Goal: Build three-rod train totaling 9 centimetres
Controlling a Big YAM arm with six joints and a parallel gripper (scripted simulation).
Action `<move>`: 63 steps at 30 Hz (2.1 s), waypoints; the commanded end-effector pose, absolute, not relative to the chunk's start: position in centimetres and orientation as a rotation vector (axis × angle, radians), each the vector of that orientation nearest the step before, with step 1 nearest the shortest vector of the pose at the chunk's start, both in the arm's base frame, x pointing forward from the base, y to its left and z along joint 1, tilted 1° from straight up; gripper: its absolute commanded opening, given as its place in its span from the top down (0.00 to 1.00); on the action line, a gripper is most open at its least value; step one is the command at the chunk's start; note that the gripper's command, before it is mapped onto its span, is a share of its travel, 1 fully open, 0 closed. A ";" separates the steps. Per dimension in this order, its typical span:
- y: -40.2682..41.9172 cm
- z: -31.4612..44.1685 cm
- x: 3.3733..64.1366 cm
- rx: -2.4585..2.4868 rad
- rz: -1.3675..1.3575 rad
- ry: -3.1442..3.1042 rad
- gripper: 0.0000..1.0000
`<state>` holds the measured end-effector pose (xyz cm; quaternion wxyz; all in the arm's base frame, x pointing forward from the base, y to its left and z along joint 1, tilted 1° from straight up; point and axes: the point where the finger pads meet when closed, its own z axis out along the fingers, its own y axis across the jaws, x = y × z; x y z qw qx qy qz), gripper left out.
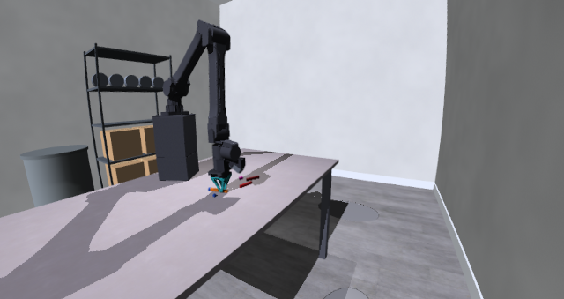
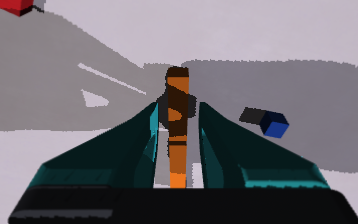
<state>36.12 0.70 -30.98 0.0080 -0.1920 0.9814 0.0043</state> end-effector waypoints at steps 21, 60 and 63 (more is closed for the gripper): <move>0.9 -23.8 36.7 -0.602 0.012 3.047 0.77; 0.7 -22.2 35.6 -0.608 0.021 3.076 0.00; 0.7 -22.2 35.6 -0.608 0.021 3.076 0.00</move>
